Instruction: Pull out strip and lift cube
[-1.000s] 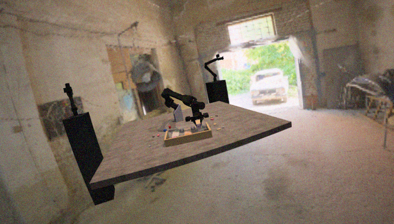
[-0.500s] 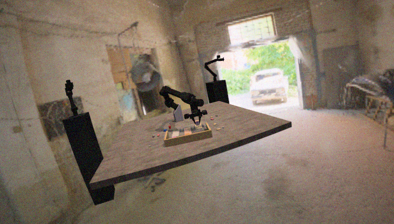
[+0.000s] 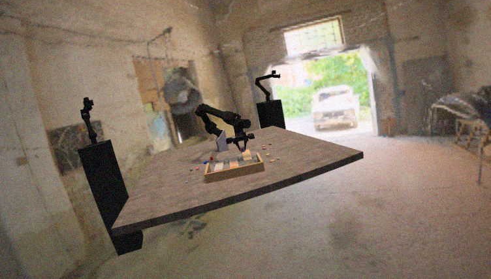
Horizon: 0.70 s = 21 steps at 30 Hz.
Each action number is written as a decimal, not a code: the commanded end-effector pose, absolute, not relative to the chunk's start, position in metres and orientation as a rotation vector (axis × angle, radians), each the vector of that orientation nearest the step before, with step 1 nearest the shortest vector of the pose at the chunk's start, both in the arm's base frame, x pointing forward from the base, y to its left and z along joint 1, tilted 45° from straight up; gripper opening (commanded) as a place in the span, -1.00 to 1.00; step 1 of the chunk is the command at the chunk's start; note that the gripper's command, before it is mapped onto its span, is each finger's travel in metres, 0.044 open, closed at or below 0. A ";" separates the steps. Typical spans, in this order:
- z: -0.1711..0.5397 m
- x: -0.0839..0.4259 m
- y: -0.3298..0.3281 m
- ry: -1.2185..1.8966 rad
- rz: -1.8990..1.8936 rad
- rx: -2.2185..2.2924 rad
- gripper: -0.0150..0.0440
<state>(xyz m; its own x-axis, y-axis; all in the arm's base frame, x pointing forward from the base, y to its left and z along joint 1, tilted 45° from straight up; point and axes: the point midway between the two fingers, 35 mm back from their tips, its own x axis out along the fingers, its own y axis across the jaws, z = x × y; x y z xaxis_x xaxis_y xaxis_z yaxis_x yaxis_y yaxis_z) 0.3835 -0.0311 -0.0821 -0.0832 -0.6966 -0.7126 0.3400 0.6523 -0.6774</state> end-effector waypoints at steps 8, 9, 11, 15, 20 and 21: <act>-0.077 0.349 -0.029 1.413 -0.888 -0.322 -0.49; -0.077 0.345 -0.029 1.413 -0.888 -0.322 -0.49; -0.076 0.339 -0.029 1.414 -0.888 -0.321 -0.49; -0.075 0.326 -0.030 1.415 -0.889 -0.321 -0.49; -0.073 0.309 -0.030 1.415 -0.888 -0.323 -0.49; -0.073 0.305 -0.030 1.415 -0.888 -0.323 -0.49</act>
